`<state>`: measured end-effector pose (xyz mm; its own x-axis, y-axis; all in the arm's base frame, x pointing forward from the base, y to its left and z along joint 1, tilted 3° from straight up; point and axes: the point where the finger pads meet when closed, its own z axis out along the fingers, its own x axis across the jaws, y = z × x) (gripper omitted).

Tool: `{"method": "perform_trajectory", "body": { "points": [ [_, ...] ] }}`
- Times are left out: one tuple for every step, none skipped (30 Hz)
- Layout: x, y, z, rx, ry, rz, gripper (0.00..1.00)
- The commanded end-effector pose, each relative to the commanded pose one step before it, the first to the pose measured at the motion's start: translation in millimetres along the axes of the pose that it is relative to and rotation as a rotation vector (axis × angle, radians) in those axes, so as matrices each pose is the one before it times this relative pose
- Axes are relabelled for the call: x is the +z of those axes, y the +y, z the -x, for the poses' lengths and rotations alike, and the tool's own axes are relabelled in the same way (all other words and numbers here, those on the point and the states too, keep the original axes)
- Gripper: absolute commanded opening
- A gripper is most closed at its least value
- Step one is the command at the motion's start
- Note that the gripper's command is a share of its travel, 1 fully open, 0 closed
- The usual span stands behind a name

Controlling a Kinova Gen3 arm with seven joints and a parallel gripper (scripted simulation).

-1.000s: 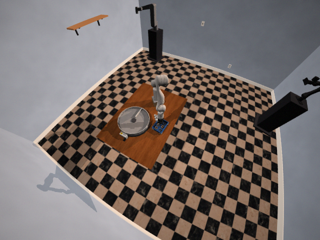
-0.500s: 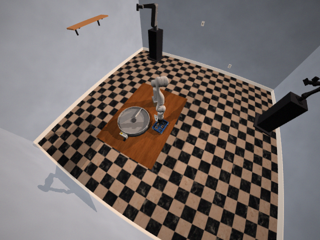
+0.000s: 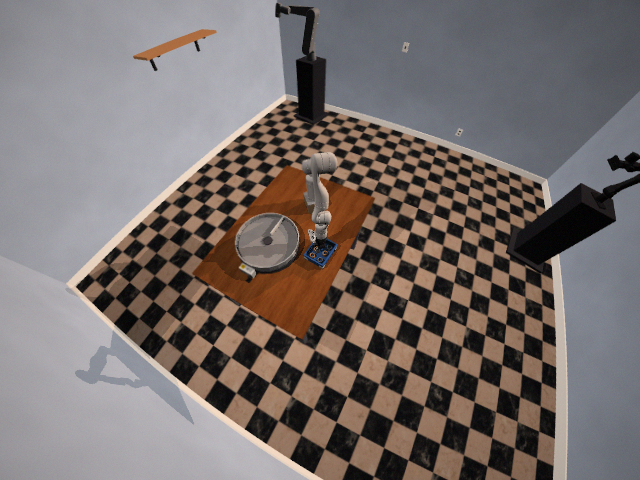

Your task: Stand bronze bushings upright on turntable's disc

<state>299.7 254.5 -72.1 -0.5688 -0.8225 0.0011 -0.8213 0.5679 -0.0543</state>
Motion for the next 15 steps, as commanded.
{"method": "perform_trajectory", "body": {
  "points": [
    [-0.52, -0.05, 0.45, 0.00007, -0.00127, -0.00008, 0.76],
    [0.0, 0.0, 0.0, 0.0, 0.0, 0.0, 0.76],
    [0.0, 0.0, 0.0, 0.0, 0.0, 0.0, 0.76],
    [0.0, 0.0, 0.0, 0.0, 0.0, 0.0, 0.76],
    [0.0, 0.0, 0.0, 0.0, 0.0, 0.0, 0.76],
    [0.0, 0.0, 0.0, 0.0, 0.0, 0.0, 0.76],
    [0.0, 0.0, 0.0, 0.0, 0.0, 0.0, 0.76],
    [0.0, 0.0, 0.0, 0.0, 0.0, 0.0, 0.76],
    [0.0, 0.0, 0.0, 0.0, 0.0, 0.0, 0.76],
    [0.0, 0.0, 0.0, 0.0, 0.0, 0.0, 0.76],
    [0.0, 0.0, 0.0, 0.0, 0.0, 0.0, 0.76],
    [0.0, 0.0, 0.0, 0.0, 0.0, 0.0, 0.76],
    [0.0, 0.0, 0.0, 0.0, 0.0, 0.0, 0.76],
    [0.0, 0.0, 0.0, 0.0, 0.0, 0.0, 0.76],
    [0.0, 0.0, 0.0, 0.0, 0.0, 0.0, 0.0]
  ]
}}
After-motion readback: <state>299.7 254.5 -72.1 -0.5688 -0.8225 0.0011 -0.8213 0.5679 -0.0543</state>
